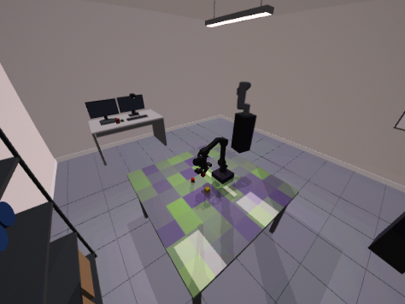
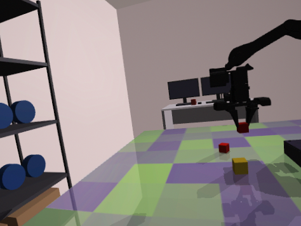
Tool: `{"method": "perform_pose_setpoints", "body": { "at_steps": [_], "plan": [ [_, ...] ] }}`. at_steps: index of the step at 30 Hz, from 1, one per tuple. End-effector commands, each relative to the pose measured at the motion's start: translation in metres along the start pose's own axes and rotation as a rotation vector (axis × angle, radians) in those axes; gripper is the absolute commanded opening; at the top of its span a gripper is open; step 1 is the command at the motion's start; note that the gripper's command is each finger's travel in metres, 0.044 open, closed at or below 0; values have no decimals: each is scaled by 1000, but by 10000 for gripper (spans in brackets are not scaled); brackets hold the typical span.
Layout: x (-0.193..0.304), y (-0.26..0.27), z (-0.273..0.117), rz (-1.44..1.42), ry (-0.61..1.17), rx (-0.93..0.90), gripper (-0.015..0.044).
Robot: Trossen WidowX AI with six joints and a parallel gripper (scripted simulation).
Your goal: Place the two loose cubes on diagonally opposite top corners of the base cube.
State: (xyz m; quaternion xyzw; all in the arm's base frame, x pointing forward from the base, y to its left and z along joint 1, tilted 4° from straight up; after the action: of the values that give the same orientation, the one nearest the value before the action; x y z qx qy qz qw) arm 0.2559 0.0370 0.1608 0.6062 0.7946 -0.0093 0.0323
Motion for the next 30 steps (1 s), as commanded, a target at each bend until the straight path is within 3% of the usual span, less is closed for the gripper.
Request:
{"method": "perform_pose_setpoints", "body": {
  "at_steps": [1,30],
  "plan": [
    [9,6,4,-67,-1,4,105],
    [96,27,28,-581,8,0,105]
  ]
}}
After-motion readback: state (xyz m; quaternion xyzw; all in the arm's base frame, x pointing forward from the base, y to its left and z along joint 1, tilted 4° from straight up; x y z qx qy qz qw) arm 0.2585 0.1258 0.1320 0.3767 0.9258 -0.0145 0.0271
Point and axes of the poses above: the point midway between the two fingers, 35 mm back from their tips, its own z axis out along the fingers, its own y axis across the jaws, x = y × z, the point moved 5 cm from there along -z, back along the fingers, and after that the axes turned 3 degrees about z, right-handed, at the moved point
